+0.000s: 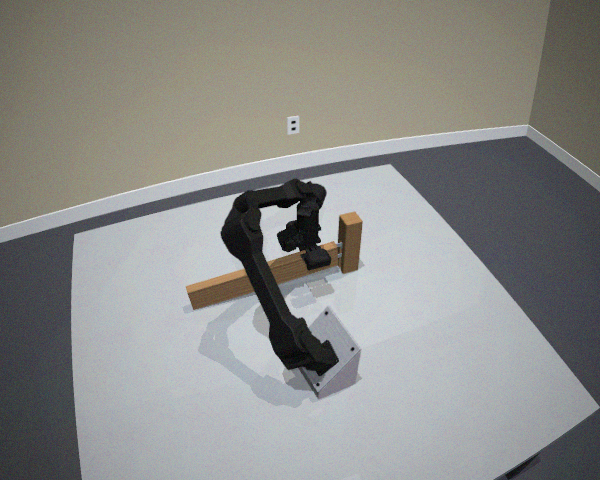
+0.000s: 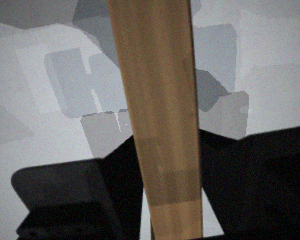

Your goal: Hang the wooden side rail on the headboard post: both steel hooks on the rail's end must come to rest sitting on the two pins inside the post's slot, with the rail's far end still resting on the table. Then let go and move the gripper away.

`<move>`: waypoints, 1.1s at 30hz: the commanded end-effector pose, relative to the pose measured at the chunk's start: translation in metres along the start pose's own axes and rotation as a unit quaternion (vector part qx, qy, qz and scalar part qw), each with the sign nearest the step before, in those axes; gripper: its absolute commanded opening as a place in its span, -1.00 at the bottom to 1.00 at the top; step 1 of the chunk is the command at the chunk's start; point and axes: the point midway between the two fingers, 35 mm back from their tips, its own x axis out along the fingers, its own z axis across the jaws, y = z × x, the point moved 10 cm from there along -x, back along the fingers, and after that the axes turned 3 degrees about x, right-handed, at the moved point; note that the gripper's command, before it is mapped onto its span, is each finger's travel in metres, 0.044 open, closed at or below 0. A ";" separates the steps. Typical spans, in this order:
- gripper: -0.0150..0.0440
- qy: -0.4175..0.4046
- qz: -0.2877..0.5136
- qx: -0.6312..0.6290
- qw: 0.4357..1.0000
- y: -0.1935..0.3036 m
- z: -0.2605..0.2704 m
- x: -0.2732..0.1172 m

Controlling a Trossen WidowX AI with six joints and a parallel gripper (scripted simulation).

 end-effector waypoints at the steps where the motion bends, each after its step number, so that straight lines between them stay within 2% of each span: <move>1: -0.49 0.004 0.002 0.000 1.000 0.003 0.000 -0.003; 33: -0.49 0.004 0.002 0.000 1.000 0.006 0.000 -0.003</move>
